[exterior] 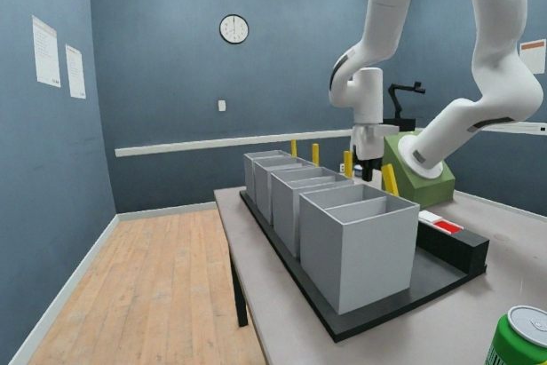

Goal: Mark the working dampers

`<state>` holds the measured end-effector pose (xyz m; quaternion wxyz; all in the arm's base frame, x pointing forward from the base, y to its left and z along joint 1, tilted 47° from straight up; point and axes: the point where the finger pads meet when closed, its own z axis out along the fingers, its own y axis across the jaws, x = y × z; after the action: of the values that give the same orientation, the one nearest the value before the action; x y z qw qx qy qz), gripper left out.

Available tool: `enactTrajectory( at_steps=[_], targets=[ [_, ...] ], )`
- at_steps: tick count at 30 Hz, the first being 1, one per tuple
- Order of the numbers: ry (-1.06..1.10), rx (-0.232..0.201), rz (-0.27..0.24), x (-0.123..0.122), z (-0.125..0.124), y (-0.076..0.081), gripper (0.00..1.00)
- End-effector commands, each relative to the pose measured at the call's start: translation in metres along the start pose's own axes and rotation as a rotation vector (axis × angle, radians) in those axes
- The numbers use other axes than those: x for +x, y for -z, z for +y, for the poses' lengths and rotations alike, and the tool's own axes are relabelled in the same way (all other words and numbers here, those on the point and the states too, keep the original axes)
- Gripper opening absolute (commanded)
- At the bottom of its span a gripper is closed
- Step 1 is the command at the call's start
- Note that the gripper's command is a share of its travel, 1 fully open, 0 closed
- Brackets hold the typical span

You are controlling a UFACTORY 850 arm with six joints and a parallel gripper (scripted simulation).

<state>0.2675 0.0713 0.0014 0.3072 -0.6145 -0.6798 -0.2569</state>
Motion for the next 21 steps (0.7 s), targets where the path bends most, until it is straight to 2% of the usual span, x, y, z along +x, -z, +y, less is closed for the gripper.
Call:
enactTrajectory(
  at_steps=[1,21],
  targets=[
    [0.0,-0.001,-0.001,-0.0003,0.0006,-0.0003,0.0],
    [0.0,-0.001,0.0,-0.0002,0.0006,-0.01,0.0]
  ],
)
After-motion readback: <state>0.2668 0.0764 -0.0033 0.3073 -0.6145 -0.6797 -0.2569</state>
